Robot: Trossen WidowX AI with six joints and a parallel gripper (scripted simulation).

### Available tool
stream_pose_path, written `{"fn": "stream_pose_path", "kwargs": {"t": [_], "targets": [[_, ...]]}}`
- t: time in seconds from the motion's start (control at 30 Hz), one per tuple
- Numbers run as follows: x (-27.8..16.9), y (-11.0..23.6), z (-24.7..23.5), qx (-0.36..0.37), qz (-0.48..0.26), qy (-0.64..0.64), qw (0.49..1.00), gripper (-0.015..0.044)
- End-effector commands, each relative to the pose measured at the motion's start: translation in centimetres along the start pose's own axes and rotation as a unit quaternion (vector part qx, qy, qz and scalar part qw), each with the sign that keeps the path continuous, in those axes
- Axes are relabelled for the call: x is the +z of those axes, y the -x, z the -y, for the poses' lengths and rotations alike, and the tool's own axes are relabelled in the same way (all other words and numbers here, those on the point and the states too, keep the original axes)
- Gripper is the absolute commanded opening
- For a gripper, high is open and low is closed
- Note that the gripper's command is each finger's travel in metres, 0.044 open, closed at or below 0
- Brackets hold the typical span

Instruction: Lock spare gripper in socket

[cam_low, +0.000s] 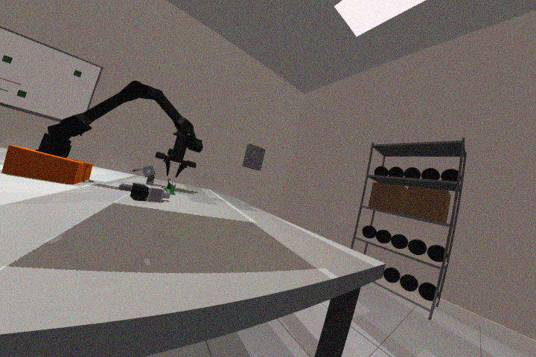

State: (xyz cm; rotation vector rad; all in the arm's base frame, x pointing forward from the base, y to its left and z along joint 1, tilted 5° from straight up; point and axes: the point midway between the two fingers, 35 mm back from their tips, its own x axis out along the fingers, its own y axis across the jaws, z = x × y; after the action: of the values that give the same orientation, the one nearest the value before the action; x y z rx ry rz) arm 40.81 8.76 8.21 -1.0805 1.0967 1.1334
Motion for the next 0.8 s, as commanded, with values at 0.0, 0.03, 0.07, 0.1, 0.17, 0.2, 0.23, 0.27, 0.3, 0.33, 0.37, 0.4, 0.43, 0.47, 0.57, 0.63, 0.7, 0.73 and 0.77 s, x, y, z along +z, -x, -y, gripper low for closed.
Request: {"fn": "stream_pose_path", "kwargs": {"t": [0.0,0.03,0.07,0.1,0.17,0.2,0.23,0.27,0.3,0.33,0.37,0.4,0.43,0.47,0.57,0.63,0.7,0.73,0.77], "targets": [[0.0,-0.1,0.2,-0.008,0.000,0.001,1.000,0.0180],[0.0,-0.3,0.2,-0.008,0.000,0.001,1.000,0.0180],[0.0,-0.5,0.3,-0.008,0.000,0.001,1.000,0.0180],[0.0,-0.6,0.3,-0.008,0.000,0.001,1.000,0.0180],[0.0,-0.9,0.3,-0.008,0.000,0.001,1.000,0.0180],[0.0,-1.1,0.3,-0.008,0.000,0.001,1.000,0.0180],[-0.1,-1.3,0.3,-0.008,0.000,0.001,1.000,0.0180],[-0.1,-1.4,0.3,-0.008,0.000,0.001,1.000,0.0180],[-0.1,-1.6,0.3,-0.008,0.000,0.001,1.000,0.0180],[-0.1,-1.8,0.3,-0.008,0.000,0.001,1.000,0.0180],[-0.1,-1.9,0.3,-0.008,0.000,0.001,1.000,0.0180],[-0.1,-2.1,0.3,-0.008,0.000,0.001,1.000,0.0180],[-0.1,-2.3,0.4,-0.008,0.000,0.001,1.000,0.0180],[-0.1,-2.4,0.4,-0.008,0.000,0.001,1.000,0.0180],[-0.2,-2.9,0.4,-0.008,0.000,0.001,1.000,0.0180],[-0.2,-3.2,0.4,-0.008,0.000,0.001,1.000,0.0180],[-0.2,-3.6,0.4,-0.008,0.000,0.001,1.000,0.0180],[-0.2,-3.7,0.4,-0.008,0.000,0.001,1.000,0.0180],[-0.2,-3.9,0.4,-0.008,0.000,0.001,1.000,0.0180]]}}
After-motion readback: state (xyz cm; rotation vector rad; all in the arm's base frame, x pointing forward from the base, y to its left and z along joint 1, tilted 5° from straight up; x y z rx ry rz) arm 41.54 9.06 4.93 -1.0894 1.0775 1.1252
